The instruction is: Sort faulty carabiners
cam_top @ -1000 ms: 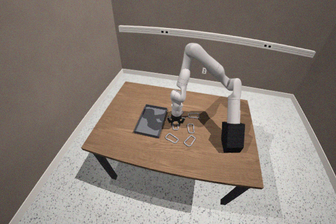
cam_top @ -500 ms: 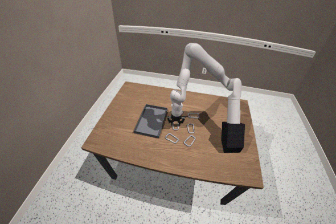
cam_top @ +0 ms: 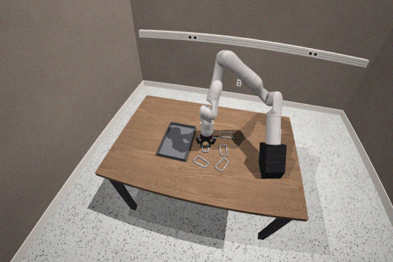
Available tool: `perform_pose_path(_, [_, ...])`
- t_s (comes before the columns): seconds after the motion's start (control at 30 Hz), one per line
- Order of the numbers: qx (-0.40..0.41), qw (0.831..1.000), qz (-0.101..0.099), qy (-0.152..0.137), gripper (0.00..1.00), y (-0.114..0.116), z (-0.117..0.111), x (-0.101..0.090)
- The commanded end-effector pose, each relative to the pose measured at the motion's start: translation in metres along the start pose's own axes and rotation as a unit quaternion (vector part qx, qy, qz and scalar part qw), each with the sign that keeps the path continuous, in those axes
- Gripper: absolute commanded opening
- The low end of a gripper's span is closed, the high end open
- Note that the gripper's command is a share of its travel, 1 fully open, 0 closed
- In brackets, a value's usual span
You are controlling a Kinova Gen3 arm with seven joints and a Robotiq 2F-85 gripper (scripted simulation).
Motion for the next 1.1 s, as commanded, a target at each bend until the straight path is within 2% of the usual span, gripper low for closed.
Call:
perform_pose_path(0.0, [0.000,1.000,-0.001,0.000,0.55,-0.0004,0.0003,-0.0005])
perform_pose_path(1.07, [0.000,1.000,-0.001,-0.001,0.53,-0.0004,0.0004,-0.0007])
Point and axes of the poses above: the point where the finger pads meet when closed, its own x axis out along the fingers, its own y axis across the jaws, z = x × y, the point moved 8 cm from there along -x, back along the fingers, and after that the axes turned 15 degrees about x, right-handed, at the moved point
